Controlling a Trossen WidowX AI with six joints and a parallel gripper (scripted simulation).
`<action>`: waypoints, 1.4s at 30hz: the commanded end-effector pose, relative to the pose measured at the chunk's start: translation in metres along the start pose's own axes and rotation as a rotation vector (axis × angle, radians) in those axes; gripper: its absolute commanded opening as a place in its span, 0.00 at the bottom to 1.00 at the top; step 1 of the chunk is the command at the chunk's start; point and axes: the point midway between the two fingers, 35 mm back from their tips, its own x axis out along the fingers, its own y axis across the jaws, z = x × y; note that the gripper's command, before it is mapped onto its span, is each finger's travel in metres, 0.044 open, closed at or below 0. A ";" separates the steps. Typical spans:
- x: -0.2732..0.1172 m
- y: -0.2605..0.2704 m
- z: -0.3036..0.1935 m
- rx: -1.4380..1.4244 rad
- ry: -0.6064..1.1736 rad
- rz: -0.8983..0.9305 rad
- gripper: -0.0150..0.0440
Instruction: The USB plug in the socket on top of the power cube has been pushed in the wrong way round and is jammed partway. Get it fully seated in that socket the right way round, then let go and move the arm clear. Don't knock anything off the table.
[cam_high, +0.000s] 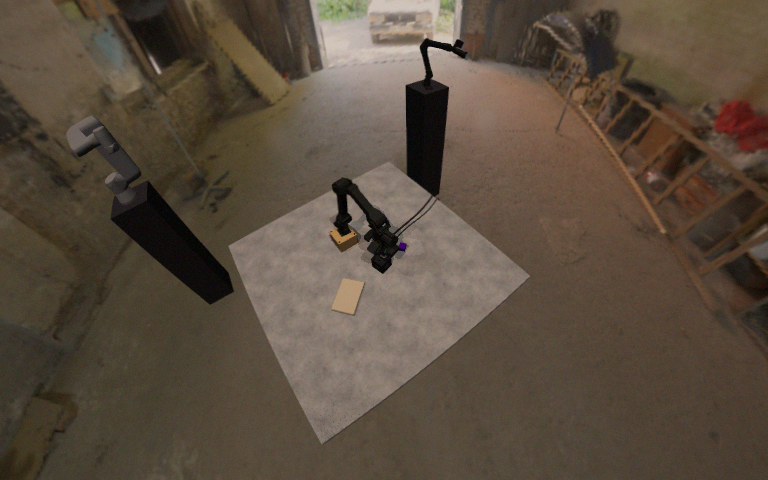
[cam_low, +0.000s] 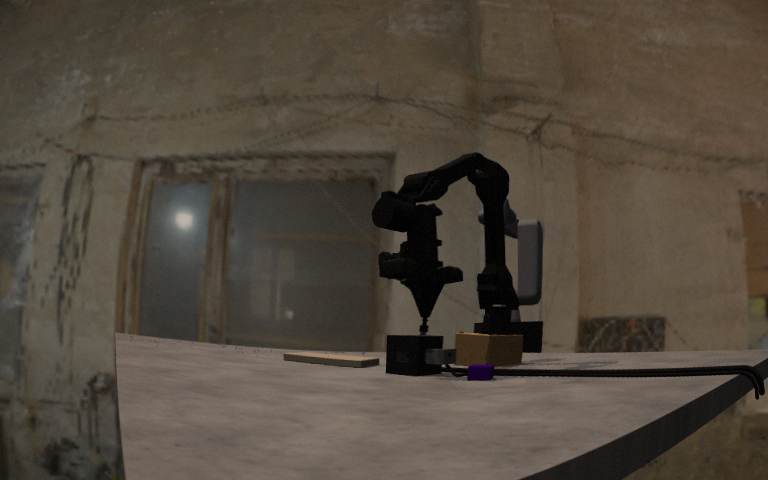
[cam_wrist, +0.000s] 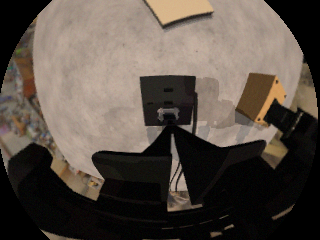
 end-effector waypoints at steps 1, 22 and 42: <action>0.001 0.000 0.000 -0.003 0.002 0.001 0.25; 0.004 0.000 0.000 -0.003 0.002 0.001 0.25; 0.006 0.000 0.000 -0.003 0.002 0.000 0.25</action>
